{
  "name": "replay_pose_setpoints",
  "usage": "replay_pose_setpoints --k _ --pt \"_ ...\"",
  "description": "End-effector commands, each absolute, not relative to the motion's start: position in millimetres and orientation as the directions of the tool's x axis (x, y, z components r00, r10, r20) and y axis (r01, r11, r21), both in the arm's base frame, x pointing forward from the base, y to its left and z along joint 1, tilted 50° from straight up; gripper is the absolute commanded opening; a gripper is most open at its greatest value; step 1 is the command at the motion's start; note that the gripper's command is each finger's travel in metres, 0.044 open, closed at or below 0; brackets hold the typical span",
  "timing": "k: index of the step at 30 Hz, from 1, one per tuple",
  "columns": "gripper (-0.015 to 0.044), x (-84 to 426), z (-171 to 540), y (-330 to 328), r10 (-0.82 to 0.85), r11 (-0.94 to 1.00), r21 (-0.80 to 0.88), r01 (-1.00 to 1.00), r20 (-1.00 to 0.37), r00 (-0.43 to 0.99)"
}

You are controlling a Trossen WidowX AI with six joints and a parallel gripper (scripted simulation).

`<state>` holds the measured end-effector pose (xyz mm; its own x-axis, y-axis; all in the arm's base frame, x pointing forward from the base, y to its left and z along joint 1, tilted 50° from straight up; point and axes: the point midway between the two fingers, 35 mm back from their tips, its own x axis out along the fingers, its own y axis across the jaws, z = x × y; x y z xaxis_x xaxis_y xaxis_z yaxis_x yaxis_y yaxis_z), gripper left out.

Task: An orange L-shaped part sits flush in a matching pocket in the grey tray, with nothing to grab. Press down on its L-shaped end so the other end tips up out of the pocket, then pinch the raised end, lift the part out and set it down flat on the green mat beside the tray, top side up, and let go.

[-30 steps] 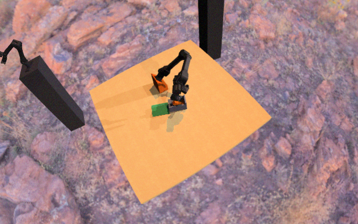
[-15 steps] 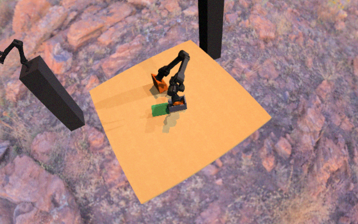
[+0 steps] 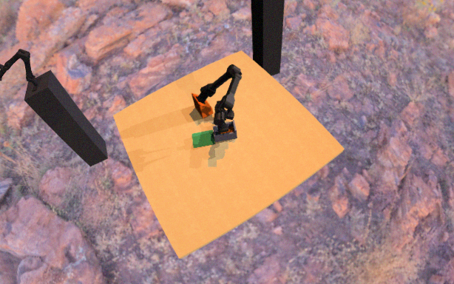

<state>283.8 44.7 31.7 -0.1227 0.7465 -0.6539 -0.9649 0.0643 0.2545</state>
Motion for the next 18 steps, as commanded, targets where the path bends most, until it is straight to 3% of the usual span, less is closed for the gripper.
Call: replay_pose_setpoints --k 1,18 --pt "0.028 283.3 27.0 49.4 0.749 0.068 0.257 -0.964 -0.652 -0.121" --pt "0.028 280.2 9.0 70.3 0.749 0.068 0.257 -0.964 -0.651 -0.121"
